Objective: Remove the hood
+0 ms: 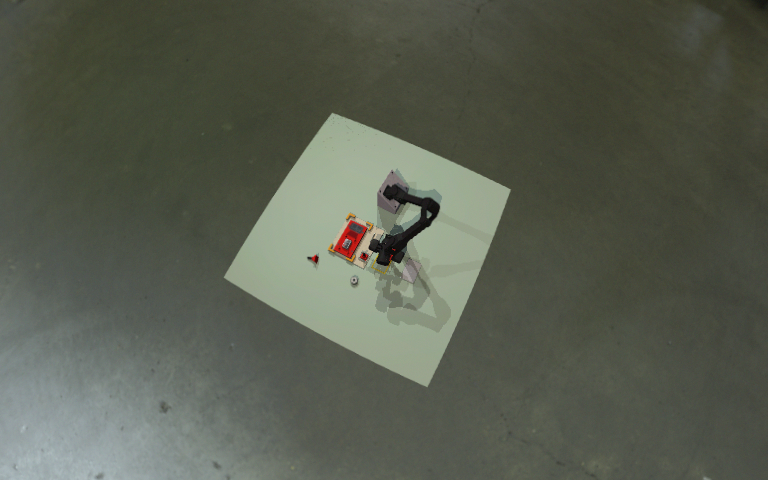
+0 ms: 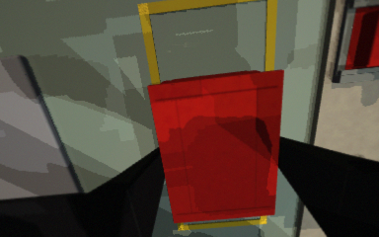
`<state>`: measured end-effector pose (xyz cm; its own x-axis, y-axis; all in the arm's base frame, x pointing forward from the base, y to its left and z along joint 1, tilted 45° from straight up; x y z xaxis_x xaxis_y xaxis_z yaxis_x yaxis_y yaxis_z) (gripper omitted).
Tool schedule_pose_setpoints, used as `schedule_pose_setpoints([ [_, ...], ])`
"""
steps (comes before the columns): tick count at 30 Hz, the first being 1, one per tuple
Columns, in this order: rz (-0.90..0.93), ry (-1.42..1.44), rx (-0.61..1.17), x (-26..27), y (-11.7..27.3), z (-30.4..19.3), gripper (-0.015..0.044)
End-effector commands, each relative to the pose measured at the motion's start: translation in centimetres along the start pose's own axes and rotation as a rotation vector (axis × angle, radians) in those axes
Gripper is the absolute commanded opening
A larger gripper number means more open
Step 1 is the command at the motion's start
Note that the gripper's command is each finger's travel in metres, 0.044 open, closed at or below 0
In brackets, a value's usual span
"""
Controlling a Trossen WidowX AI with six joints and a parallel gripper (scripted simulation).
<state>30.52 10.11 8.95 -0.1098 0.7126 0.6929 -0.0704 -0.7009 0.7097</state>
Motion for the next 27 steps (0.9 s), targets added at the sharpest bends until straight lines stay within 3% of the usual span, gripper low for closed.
schedule_pose_setpoints([
  [1,-0.006,-0.007,0.004,-0.18,-0.32,-0.04,0.0],
  [10,-0.006,-0.007,0.004,-0.18,-0.69,-0.06,0.0],
  [27,0.0,0.0,0.001,-0.01,-0.29,0.01,0.044],
])
Point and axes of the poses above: the point midway between the two fingers, 35 mm back from their tips, its own y axis back along the fingers, its own x axis across the jaws, z = x × y, the point moved 5 cm from there along y, back along the fingers, and after that the axes turned 6 degrees about y, right-handed, at the moved point
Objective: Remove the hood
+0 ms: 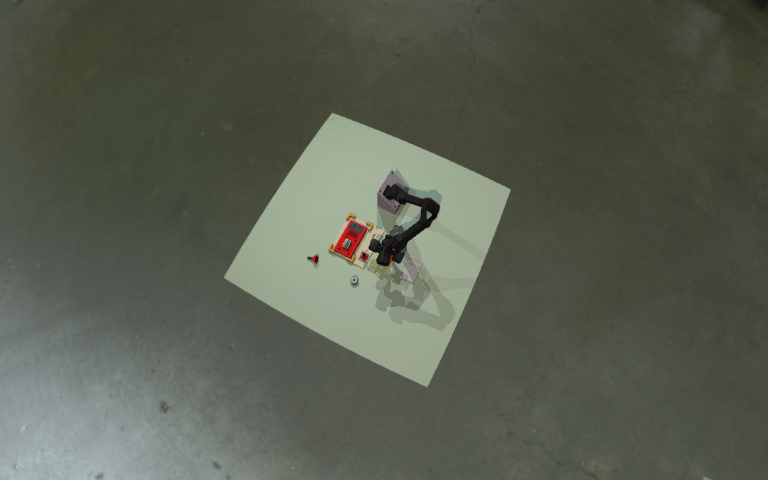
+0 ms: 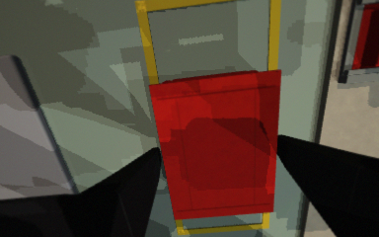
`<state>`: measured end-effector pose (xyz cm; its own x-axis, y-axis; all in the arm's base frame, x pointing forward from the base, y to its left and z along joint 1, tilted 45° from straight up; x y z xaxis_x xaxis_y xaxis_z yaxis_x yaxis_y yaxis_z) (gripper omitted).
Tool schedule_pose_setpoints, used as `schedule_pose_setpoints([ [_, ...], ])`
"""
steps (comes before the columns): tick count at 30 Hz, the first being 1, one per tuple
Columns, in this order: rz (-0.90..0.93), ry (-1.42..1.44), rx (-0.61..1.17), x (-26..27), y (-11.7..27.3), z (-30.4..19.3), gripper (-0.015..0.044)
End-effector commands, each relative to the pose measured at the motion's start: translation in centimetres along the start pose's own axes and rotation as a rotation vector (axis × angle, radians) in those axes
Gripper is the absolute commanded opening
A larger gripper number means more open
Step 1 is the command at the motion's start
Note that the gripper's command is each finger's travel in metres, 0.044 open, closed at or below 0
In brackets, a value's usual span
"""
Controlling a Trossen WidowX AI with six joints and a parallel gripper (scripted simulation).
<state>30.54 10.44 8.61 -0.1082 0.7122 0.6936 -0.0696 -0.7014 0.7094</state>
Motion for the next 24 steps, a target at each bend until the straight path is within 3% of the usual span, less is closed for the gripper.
schedule_pose_setpoints([
  [1,-0.001,0.002,0.0,0.0,0.5,0.1,0.044],
  [9,-0.004,0.001,0.006,0.0,6.9,0.1,0.044],
  [24,-0.003,0.001,0.006,0.0,7.1,0.1,0.044],
])
Point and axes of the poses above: the point midway between the two fingers, 35 mm back from their tips, its own y axis back along the fingers, its own x axis across the jaws, z = x × y, the point moved 5 cm from there along y, back along the fingers, and after that the axes turned 6 degrees about y, right-handed, at the moved point
